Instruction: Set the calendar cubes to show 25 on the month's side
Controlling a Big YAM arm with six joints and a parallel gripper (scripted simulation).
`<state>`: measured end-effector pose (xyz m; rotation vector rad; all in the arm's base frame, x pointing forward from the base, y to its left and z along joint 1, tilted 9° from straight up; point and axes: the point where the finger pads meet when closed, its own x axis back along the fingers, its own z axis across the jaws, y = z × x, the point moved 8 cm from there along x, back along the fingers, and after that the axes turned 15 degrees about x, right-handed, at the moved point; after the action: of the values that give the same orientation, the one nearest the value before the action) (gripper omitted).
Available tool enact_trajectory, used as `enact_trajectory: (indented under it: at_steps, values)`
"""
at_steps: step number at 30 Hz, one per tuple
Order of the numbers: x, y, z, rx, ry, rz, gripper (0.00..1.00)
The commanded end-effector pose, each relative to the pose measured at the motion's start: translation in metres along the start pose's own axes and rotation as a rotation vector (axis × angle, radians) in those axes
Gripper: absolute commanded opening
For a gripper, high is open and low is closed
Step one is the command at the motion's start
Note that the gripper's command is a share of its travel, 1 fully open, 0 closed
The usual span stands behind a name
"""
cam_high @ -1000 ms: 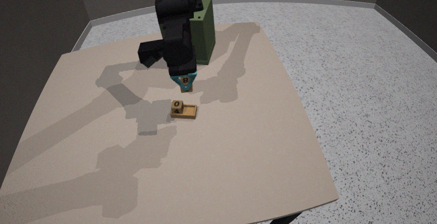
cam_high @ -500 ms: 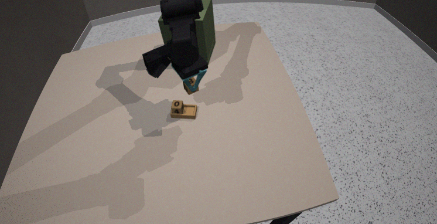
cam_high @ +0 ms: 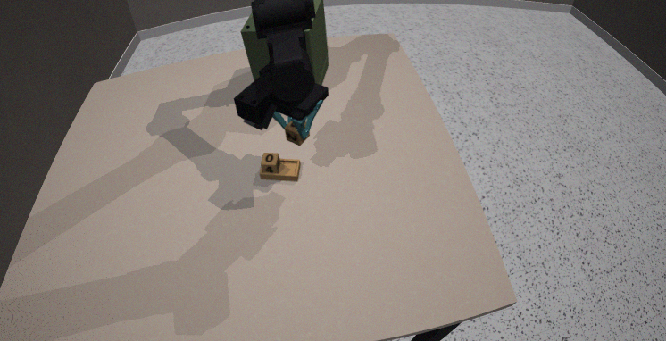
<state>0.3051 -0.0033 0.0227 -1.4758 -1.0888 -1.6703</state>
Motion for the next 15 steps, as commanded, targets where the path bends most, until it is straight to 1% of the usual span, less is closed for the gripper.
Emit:
enact_trajectory:
  at_steps: [1,3,4,5,11,15]
  values:
    - [0.0,0.005,0.007,0.159,0.002,0.001,0.28]
    - [-0.001,0.004,0.007,0.18,0.001,0.004,0.28]
    - [0.0,0.006,0.011,0.261,0.003,-0.002,0.28]
    - [0.0,0.006,0.011,0.273,0.003,-0.003,0.28]
    - [0.0,0.008,0.018,0.464,0.005,-0.007,0.28]
    - [-0.001,0.004,0.02,0.602,0.003,-0.002,0.28]
